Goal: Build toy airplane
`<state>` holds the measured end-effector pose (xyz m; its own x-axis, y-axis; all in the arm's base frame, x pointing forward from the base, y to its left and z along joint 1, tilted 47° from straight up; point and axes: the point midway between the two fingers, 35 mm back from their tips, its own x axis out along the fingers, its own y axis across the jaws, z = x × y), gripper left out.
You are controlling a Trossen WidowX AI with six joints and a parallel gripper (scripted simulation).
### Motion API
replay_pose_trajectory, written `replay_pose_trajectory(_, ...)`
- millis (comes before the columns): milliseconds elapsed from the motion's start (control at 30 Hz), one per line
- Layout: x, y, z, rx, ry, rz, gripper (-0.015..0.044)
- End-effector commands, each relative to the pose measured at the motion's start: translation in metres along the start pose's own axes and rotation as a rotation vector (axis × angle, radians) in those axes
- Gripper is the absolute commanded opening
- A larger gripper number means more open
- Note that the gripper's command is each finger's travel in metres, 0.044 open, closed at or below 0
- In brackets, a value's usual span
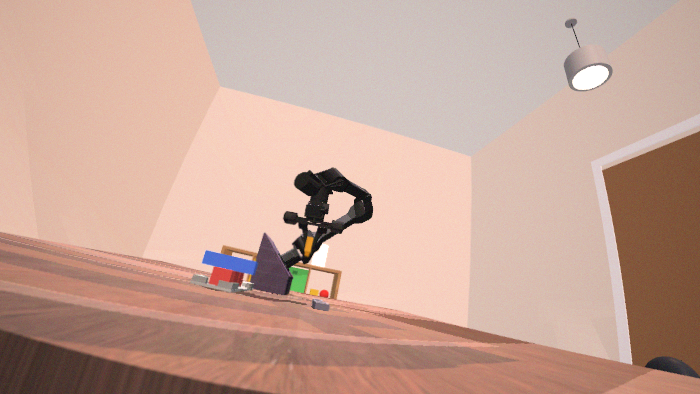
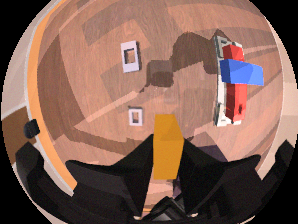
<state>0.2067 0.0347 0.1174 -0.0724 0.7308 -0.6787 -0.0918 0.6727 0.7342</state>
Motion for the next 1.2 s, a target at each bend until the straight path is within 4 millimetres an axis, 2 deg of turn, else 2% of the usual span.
replay_pose_trajectory(0, 0.001, -0.014, 0.003, 0.0, 0.003, -0.002, 0.0)
replay_pose_trajectory(400, 0.006, -0.052, 0.012, -0.021, 0.004, -0.014, 0.0)
replay_pose_trajectory(1167, 0.019, -0.122, 0.013, -0.057, 0.008, -0.029, 0.0)
